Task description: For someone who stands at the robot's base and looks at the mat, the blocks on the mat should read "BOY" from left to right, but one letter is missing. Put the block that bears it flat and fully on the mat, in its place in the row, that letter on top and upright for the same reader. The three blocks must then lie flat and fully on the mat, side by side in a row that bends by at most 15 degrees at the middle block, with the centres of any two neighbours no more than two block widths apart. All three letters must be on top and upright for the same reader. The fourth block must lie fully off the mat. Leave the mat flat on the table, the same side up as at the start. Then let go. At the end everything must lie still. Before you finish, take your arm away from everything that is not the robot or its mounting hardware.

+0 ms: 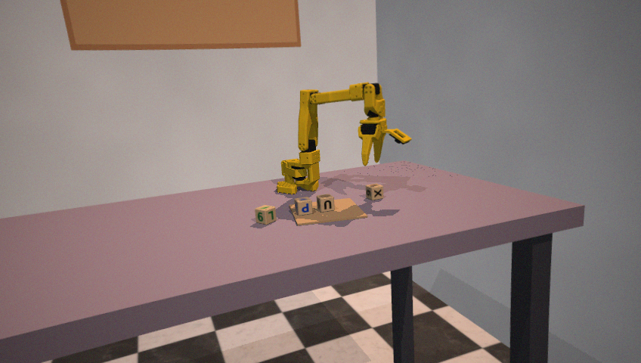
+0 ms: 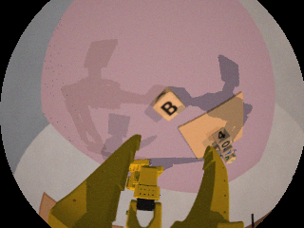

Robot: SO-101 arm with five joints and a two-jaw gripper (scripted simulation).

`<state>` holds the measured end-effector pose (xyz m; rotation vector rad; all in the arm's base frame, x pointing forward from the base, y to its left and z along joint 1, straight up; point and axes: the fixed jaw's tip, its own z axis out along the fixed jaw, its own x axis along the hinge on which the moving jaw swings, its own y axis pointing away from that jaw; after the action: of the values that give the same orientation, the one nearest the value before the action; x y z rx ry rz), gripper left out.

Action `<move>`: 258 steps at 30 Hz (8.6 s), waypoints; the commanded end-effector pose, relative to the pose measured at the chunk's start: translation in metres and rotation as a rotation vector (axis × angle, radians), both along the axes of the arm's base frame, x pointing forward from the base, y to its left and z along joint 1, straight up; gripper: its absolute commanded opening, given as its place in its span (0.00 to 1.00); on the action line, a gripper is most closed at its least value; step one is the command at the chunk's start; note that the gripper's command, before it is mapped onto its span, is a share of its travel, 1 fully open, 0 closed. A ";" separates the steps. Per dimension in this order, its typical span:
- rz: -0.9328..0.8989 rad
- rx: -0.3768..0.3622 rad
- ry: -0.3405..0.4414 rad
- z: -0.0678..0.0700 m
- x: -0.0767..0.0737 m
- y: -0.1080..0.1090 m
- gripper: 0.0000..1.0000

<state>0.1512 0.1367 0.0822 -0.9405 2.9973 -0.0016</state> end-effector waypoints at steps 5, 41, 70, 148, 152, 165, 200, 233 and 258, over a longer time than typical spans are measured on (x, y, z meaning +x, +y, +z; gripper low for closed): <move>0.000 0.038 -0.044 0.009 0.003 0.004 0.35; -0.692 0.027 -0.069 0.013 0.054 -0.127 0.35; -0.875 0.022 -0.079 0.013 0.057 -0.165 0.35; -1.221 0.032 -0.464 0.072 0.064 -0.261 0.35; -1.210 0.039 -0.568 0.093 0.060 -0.258 0.35; -1.202 0.044 -0.632 0.106 0.057 -0.256 0.35; -0.684 -0.027 -0.592 0.099 0.067 -0.221 0.35; 0.809 -0.204 -0.519 0.080 0.065 -0.127 0.35; 1.959 -0.358 -0.492 0.067 0.043 -0.066 0.35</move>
<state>0.1953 0.0637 0.1413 -2.6606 0.9027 -0.5232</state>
